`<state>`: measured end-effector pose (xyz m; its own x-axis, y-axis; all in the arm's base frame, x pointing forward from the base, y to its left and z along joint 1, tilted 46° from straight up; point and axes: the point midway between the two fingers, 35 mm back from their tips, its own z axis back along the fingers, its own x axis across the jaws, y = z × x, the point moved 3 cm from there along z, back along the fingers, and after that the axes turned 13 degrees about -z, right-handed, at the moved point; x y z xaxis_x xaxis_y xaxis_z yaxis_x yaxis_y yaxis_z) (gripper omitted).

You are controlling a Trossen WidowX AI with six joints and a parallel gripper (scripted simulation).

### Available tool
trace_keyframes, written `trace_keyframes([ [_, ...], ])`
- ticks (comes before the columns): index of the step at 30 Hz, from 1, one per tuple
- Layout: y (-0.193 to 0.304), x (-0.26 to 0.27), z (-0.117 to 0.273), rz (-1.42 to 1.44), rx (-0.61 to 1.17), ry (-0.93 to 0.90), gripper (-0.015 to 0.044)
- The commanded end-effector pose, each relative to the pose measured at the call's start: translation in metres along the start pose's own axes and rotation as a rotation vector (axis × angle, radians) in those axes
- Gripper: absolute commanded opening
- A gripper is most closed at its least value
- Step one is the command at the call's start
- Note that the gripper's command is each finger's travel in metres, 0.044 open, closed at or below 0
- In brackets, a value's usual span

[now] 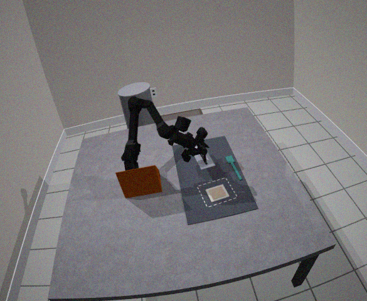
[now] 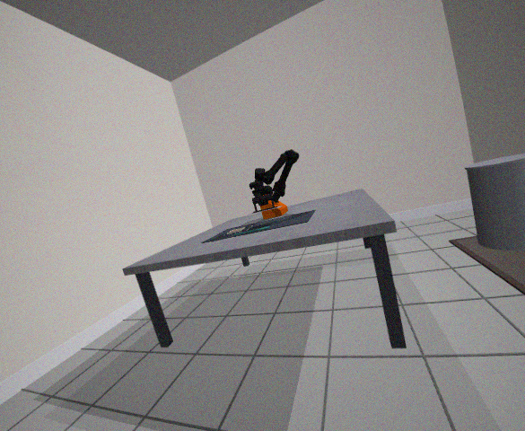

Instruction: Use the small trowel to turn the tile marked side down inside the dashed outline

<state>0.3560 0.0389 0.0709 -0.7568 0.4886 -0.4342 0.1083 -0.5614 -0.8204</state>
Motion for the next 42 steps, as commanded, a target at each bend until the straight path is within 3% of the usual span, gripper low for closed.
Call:
trace_keyframes([
  [1,0.001,-0.002,0.002,-0.005,0.006,0.011,0.0],
  [23,-0.001,0.001,-0.001,-0.005,0.001,-0.006,0.0],
  [42,-0.046,0.001,-0.063,-0.507,0.284,-0.14,0.0],
])
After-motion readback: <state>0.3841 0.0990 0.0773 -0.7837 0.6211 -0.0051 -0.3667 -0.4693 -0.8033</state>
